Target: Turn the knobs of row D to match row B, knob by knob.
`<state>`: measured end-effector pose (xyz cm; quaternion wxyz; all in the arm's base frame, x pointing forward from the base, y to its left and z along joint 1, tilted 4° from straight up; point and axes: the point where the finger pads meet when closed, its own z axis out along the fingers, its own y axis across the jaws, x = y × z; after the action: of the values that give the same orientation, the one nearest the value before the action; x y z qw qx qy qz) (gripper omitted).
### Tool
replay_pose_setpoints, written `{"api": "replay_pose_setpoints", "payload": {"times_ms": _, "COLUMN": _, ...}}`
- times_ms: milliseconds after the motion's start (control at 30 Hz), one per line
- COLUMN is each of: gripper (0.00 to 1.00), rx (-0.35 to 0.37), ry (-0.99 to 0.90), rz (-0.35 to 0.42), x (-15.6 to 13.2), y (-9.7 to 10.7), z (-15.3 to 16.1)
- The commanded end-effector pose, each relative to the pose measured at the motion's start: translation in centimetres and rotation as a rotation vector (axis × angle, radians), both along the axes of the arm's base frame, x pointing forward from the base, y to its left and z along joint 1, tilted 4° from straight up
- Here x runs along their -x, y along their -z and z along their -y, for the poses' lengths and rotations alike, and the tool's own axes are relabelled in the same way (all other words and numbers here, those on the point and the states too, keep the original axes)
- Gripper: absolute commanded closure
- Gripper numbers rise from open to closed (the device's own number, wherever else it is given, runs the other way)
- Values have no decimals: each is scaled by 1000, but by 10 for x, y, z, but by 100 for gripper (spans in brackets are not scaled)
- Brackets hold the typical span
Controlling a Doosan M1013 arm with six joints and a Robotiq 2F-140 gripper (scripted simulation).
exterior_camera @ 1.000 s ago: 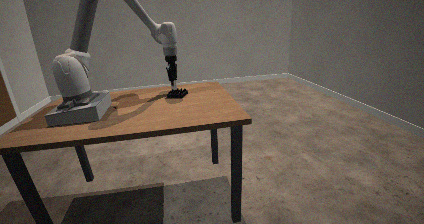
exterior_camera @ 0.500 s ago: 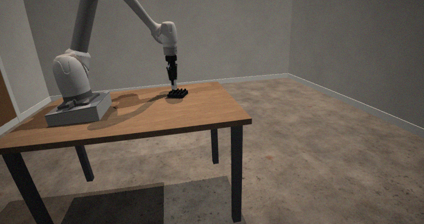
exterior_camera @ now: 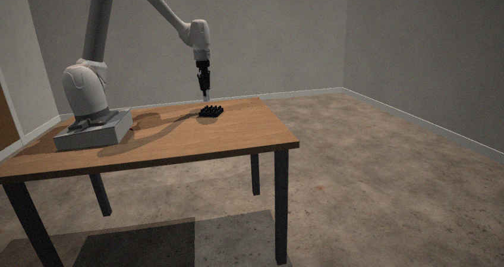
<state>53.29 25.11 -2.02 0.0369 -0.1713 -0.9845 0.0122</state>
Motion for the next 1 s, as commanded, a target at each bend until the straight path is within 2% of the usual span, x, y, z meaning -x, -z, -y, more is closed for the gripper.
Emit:
{"api": "replay_pose_setpoints", "payload": {"times_ms": 0, "gripper": 88, "rx": 0, "ry": 0, "rz": 0, "x": 0, "y": -2, "z": 0}}
{"api": "replay_pose_setpoints", "payload": {"times_ms": 467, "gripper": 88, "rx": 0, "ry": 0, "rz": 0, "x": 0, "y": -3, "z": 0}}
{"api": "replay_pose_setpoints", "payload": {"times_ms": 500, "gripper": 0, "rx": 0, "ry": 0, "rz": 0, "x": 0, "y": -3, "z": 0}}
{"api": "replay_pose_setpoints", "payload": {"times_ms": 800, "gripper": 0, "rx": 0, "ry": 0, "rz": 0, "x": -1, "y": -14, "z": 0}}
{"api": "replay_pose_setpoints", "payload": {"times_ms": 967, "gripper": 0, "rx": 0, "ry": 0, "rz": 0, "x": -3, "y": -38, "z": 0}}
